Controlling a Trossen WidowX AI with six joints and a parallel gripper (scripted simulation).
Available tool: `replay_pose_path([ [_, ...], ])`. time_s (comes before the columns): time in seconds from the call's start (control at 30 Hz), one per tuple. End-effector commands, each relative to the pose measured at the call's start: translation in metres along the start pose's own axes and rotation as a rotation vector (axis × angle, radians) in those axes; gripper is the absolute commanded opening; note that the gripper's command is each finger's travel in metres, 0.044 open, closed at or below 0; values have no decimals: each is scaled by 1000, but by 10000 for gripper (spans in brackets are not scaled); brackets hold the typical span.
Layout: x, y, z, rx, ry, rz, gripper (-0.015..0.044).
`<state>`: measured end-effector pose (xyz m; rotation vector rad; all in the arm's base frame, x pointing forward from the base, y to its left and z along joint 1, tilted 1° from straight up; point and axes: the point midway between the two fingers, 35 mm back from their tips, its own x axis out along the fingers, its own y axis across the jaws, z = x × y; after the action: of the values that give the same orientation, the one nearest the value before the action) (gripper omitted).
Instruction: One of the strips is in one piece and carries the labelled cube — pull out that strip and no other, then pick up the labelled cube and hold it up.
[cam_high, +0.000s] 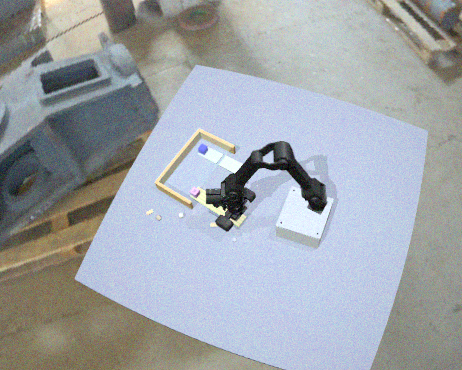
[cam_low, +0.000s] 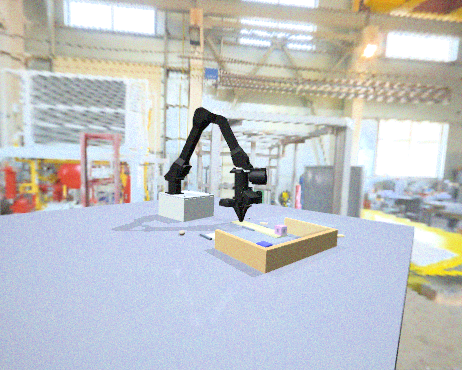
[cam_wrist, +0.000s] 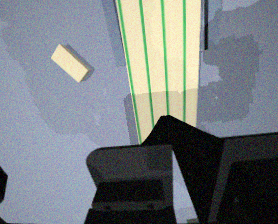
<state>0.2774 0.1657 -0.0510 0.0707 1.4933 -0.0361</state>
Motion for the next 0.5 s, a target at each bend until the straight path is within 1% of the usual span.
replay_pose_path([
  [0.0,5,-3,-16,-4,29,-13,0],
  [0.47,5,-4,-35,-4,31,-13,0],
])
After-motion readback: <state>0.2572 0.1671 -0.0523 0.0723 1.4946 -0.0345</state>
